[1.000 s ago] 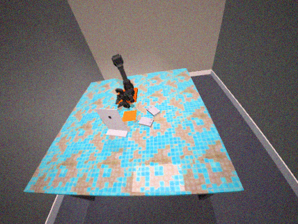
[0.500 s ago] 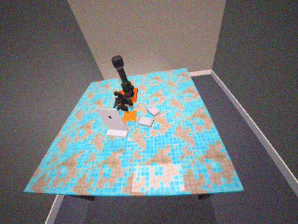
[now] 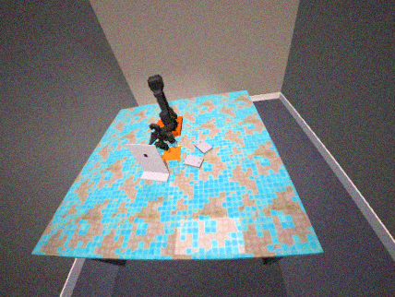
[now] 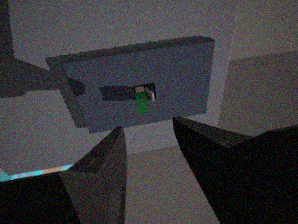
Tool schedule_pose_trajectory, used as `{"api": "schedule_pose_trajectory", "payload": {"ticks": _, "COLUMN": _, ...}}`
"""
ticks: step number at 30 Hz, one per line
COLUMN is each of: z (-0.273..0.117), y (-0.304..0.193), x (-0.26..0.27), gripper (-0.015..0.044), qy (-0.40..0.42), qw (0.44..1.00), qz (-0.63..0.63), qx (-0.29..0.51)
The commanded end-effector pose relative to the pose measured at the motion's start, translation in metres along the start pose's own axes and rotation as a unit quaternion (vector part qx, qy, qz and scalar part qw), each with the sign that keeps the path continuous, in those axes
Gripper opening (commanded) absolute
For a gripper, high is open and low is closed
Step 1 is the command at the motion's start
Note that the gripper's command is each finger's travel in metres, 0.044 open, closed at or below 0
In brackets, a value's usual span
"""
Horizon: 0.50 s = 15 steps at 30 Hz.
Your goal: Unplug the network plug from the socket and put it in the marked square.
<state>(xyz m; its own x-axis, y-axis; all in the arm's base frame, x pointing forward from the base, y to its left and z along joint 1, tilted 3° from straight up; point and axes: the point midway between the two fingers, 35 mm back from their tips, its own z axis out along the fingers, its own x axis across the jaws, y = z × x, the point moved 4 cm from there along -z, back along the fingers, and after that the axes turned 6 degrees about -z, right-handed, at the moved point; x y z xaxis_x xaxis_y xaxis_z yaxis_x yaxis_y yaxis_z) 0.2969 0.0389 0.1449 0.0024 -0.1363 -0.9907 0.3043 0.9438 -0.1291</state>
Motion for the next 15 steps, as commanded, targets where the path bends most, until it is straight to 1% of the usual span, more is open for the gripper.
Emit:
{"api": "schedule_pose_trajectory", "payload": {"ticks": 1, "z": 0.008, "y": 0.003, "x": -0.002, "gripper": 0.0156, "qy": -0.003, "qw": 1.000, "qz": 0.000, "qx": -0.001}}
{"api": "schedule_pose_trajectory", "payload": {"ticks": 15, "z": 0.030, "y": 0.008, "x": -0.003, "gripper": 0.0156, "qy": -0.004, "qw": 1.000, "qz": 0.000, "qx": -0.001}}
